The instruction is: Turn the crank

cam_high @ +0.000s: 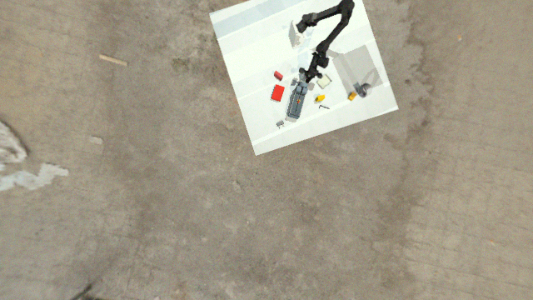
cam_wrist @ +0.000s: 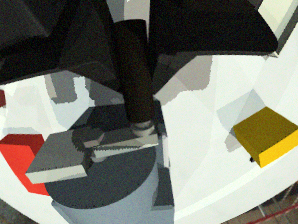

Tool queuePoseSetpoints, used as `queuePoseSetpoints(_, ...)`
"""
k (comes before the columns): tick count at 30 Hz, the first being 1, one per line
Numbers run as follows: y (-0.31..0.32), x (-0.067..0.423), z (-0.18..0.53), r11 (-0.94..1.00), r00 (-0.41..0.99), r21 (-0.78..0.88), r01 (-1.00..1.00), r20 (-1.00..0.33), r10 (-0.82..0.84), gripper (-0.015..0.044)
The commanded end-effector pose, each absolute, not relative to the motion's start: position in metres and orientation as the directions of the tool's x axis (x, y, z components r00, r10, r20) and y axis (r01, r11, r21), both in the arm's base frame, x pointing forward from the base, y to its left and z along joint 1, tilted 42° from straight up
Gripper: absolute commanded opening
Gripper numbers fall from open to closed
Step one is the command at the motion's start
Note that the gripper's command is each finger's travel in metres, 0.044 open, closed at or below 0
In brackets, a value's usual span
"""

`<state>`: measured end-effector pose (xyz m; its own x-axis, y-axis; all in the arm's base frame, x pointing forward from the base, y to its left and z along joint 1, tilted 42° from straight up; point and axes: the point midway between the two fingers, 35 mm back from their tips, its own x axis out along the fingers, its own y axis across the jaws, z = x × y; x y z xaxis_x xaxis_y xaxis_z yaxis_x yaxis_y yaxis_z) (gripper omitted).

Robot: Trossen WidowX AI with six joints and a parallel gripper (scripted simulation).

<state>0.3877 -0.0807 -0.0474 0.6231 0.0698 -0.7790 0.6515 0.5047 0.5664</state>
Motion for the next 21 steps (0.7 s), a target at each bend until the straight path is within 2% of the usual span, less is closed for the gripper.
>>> queuePoseSetpoints(1, -0.086, 0.388, -0.039, 0.507, 0.631, 0.571, 0.646, -0.773, 0.067, 0.0000)
queuePoseSetpoints(21, -0.107, 0.376, -0.030, 0.507, 0.631, 0.570, 0.646, -0.773, 0.066, 0.0000)
